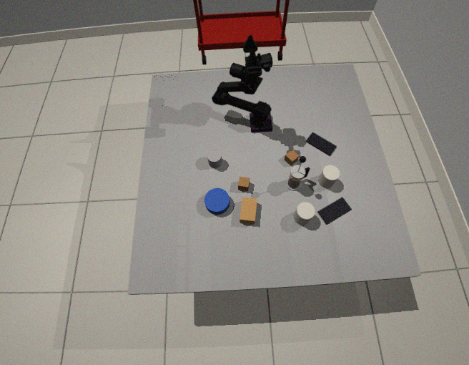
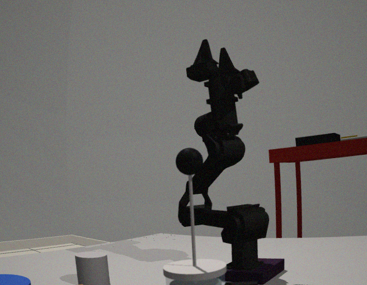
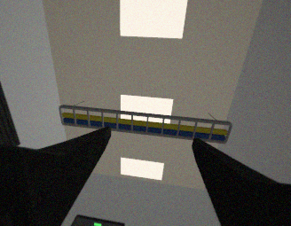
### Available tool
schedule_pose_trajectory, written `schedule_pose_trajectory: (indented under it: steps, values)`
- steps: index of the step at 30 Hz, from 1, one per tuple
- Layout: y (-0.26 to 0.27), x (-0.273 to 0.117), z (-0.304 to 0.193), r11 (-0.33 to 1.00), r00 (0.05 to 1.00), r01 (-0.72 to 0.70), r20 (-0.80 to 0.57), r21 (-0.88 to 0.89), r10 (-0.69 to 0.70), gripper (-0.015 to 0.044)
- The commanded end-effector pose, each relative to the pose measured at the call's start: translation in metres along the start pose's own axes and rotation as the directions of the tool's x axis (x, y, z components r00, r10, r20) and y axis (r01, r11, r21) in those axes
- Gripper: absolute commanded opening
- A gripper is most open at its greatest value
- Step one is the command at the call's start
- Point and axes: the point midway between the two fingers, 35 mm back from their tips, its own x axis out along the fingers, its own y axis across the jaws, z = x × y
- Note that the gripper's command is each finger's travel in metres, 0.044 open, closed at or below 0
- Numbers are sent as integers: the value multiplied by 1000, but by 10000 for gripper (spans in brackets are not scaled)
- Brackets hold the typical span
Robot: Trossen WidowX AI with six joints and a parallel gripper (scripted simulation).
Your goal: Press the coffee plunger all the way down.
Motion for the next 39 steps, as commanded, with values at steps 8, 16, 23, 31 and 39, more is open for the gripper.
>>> schedule_pose_trajectory:
  steps: [8,16,23,31,39]
  values:
    - [47,25,74,929,942,-272,264,250,205,440]
    - [147,15,154,524,679,-734,478,432,558,440]
    - [224,-21,182,27,360,-836,511,548,781,440]
    - [294,-79,180,-373,-39,-560,426,740,904,440]
    - [339,-143,159,-349,-426,-84,283,933,859,440]
